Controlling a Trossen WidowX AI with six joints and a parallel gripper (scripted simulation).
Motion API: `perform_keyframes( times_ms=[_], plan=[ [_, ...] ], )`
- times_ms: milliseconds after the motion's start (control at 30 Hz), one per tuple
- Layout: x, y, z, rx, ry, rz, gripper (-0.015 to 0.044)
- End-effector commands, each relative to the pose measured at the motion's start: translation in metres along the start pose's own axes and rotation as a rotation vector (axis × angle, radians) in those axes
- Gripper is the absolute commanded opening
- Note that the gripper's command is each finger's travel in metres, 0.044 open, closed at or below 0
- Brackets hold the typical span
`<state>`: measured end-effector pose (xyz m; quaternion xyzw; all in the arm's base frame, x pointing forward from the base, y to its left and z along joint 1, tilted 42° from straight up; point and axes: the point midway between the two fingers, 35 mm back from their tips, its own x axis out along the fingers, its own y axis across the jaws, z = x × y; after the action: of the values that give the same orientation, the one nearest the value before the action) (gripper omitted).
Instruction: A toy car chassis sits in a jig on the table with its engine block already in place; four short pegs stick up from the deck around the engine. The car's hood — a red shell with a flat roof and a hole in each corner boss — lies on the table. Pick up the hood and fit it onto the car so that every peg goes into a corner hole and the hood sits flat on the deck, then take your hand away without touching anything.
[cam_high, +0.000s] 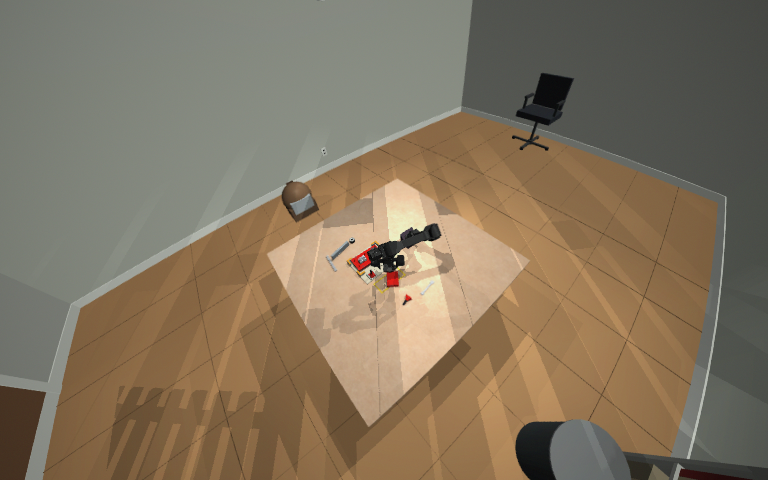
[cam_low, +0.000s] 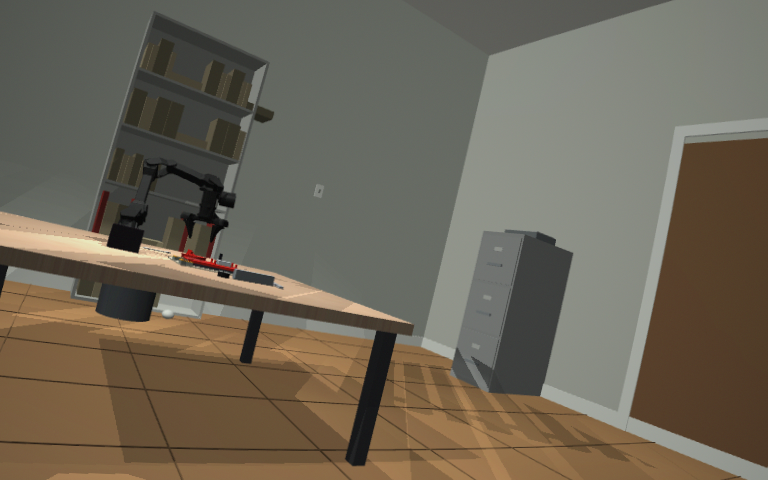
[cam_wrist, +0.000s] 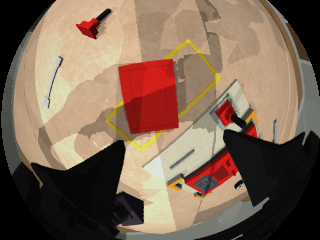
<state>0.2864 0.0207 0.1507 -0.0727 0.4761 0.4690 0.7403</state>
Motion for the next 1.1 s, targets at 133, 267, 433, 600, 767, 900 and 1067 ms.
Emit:
perform_keyframes(
  times_ms=[133, 267, 433, 600, 767, 900, 1067],
  plan=[
    [0.01, 0.02, 0.022, -0.024, -0.013, 0.054, 0.044],
    [0.011, 0.019, 0.022, -0.024, -0.013, 0.054, 0.044],
    [0.015, 0.019, 0.022, -0.024, -0.012, 0.054, 0.044],
    [0.018, 0.019, 0.023, -0.024, -0.012, 0.054, 0.044],
    [0.021, 0.019, 0.023, -0.024, -0.012, 0.053, 0.044],
    [0.024, 0.019, 0.023, -0.024, -0.012, 0.053, 0.044],
    [0.027, 0.019, 0.023, -0.024, -0.012, 0.053, 0.044]
  ],
)
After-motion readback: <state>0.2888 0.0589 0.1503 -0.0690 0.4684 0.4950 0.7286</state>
